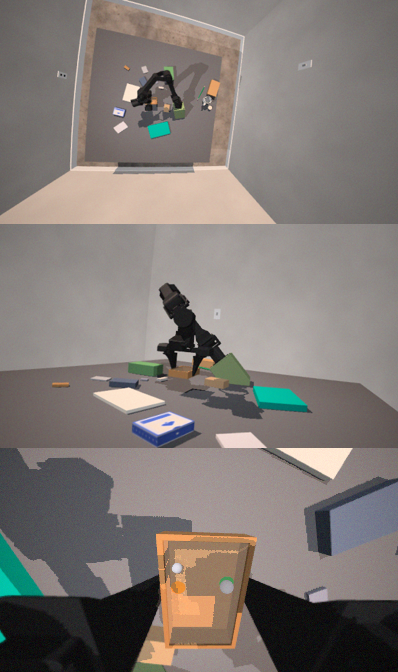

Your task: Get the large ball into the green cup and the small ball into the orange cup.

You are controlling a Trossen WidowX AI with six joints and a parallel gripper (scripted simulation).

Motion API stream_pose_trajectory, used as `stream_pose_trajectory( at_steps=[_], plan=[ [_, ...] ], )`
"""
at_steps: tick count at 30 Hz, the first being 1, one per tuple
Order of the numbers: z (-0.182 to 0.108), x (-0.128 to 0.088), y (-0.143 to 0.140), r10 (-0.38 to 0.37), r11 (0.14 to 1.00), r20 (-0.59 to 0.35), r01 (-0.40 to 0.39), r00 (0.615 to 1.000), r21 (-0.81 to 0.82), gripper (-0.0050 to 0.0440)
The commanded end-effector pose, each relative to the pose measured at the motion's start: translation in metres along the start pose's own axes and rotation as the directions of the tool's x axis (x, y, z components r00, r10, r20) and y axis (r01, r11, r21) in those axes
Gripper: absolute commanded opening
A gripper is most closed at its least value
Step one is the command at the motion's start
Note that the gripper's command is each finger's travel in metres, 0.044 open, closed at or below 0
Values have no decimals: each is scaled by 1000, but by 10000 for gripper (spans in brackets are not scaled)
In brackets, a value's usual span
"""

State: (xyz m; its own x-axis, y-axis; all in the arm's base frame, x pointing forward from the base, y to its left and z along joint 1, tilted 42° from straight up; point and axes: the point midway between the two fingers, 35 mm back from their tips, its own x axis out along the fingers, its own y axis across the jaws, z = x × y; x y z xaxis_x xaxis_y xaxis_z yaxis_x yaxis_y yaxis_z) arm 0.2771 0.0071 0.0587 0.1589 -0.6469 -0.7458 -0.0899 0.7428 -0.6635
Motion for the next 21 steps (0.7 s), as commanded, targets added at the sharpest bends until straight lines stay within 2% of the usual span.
stream_pose_trajectory(
  at_steps=[1,10,14,16,21],
  plan=[
    [0,0,0,-11,1000,8,11,1000,0,0],
    [0,-1,-1,1,1000,18,-1,1000,0,0],
    [0,0,-2,53,999,18,-53,998,-1,0],
    [0,0,-2,53,999,18,-53,998,-1,0],
    [0,0,-4,149,989,16,-149,989,-2,0]
  ],
)
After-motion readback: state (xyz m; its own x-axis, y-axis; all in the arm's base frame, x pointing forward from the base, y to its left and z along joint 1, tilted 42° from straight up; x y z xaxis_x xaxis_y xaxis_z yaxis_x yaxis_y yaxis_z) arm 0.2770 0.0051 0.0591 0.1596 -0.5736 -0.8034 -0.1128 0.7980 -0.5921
